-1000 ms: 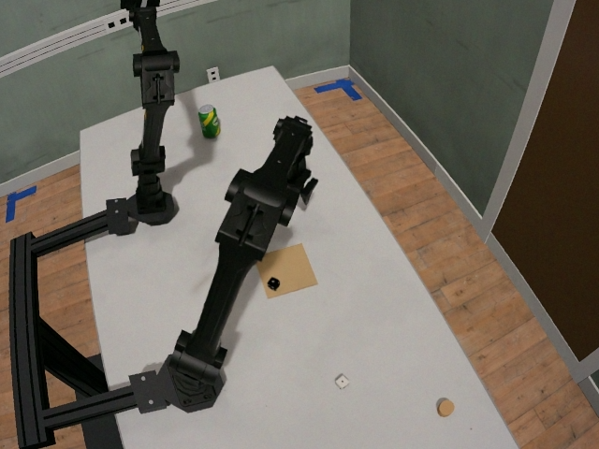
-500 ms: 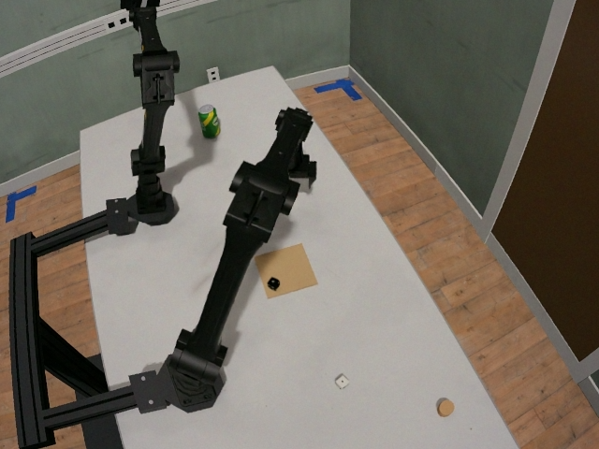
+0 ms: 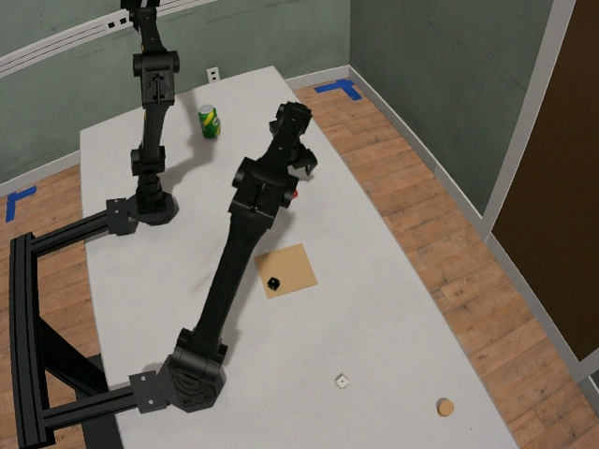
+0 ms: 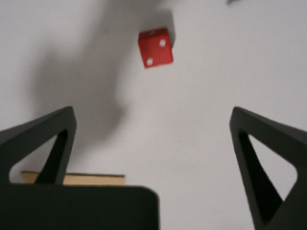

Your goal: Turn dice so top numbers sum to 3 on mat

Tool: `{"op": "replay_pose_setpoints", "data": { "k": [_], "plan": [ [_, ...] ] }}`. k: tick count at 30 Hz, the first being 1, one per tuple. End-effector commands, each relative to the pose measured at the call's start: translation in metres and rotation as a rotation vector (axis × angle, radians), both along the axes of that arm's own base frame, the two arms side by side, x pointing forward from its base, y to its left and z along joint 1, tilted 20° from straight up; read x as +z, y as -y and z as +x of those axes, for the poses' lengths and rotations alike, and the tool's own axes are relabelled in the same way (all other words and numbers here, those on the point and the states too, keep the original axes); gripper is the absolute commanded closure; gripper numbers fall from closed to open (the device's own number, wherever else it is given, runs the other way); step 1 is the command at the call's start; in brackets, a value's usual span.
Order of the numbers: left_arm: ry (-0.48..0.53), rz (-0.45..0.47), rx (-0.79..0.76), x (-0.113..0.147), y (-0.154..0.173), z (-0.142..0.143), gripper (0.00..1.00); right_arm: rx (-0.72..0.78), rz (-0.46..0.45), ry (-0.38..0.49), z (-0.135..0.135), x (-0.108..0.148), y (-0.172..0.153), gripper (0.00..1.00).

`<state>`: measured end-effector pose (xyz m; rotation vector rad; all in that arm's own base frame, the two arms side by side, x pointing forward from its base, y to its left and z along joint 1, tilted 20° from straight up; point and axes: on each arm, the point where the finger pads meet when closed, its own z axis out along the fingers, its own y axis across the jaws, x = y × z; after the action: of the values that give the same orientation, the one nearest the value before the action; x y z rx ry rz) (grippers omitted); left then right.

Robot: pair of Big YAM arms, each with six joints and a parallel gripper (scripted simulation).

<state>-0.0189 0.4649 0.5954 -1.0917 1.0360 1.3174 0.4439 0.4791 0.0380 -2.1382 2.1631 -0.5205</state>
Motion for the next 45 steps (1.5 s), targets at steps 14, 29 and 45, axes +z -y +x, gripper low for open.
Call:
{"op": "replay_pose_setpoints", "data": {
  "k": [14,29,45],
  "plan": [
    [-0.013,0.004,0.019,0.0033,0.0064,-0.0061,0.00,0.221,-0.041,-0.026,0.0062,0.0120,-0.0340,0.61],
    [-0.013,0.004,0.019,0.0033,0.0064,-0.0061,0.00,0.217,-0.040,-0.026,0.0061,0.0123,-0.0339,0.61],
    [-0.013,0.004,0.019,0.0033,0.0064,-0.0061,0.00,0.217,-0.040,-0.026,0.0061,0.0124,-0.0339,0.61]
  ]
}}
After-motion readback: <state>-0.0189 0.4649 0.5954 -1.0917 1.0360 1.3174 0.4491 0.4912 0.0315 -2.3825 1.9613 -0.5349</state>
